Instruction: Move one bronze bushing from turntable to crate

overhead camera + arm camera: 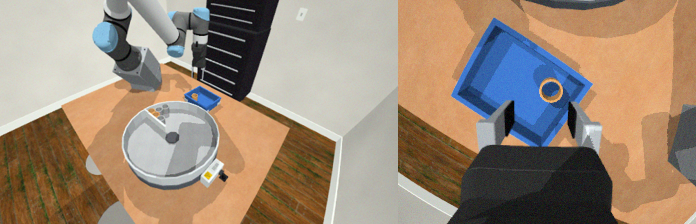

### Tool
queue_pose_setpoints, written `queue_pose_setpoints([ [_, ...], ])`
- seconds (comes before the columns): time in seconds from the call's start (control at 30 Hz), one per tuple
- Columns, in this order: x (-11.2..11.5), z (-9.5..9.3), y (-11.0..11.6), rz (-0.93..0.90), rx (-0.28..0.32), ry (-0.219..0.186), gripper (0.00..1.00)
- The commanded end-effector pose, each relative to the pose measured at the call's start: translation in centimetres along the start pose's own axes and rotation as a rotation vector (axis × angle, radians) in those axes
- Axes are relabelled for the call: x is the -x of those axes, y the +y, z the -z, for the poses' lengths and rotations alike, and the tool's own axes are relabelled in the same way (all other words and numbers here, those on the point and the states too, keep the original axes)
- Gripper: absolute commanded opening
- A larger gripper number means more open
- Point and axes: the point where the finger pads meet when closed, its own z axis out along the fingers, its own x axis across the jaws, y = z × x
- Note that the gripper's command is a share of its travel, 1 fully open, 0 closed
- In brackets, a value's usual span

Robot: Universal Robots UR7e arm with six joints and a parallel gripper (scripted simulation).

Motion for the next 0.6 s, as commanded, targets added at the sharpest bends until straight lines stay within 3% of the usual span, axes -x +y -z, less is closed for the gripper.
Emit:
queue_pose_setpoints([
  [0.0,0.03,0.04,0.00,0.000,0.000,-0.001,1.00],
  [0.2,0.03,0.04,0.00,0.000,0.000,-0.001,1.00],
  [0.37,0.35,0.38,-0.23,-0.233,0.000,-0.001,1.00],
  [0.57,0.35,0.38,-0.23,-0.233,0.000,-0.001,1.00],
])
